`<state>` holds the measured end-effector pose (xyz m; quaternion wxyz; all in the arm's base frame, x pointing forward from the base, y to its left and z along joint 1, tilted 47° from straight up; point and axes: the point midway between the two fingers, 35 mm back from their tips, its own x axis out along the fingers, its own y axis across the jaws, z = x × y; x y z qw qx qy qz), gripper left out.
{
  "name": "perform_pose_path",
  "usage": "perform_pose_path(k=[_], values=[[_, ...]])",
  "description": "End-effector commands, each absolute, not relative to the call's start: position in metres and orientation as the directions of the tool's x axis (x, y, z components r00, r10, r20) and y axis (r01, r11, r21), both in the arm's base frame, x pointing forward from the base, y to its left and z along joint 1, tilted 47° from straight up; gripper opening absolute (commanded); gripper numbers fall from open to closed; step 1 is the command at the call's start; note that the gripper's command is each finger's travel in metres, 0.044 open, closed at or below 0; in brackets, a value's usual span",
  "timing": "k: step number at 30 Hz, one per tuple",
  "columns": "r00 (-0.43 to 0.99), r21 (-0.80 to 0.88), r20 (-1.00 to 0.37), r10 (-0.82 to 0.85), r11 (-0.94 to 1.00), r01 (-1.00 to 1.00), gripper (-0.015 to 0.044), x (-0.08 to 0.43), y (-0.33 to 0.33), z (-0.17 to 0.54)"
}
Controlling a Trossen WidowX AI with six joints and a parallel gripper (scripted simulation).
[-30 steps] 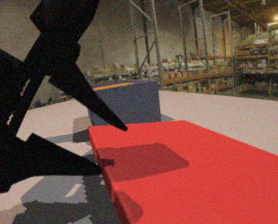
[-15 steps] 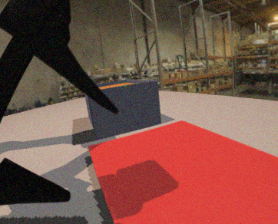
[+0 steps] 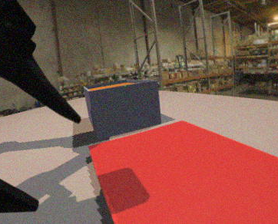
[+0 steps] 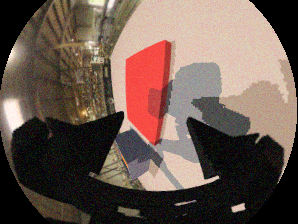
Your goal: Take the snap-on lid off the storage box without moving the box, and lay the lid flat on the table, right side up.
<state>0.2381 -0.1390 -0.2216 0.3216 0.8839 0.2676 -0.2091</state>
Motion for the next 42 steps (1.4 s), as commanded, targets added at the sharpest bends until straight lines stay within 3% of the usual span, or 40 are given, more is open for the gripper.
perform_pose_path(k=[1, 42], values=[[0.773, 0.463, -0.537, 0.338, -0.648, 0.605, 0.044, 0.231, -0.139, -0.218], [0.77, 0.462, -0.542, 0.336, -0.646, 0.607, 0.044, 0.197, -0.181, -0.173]])
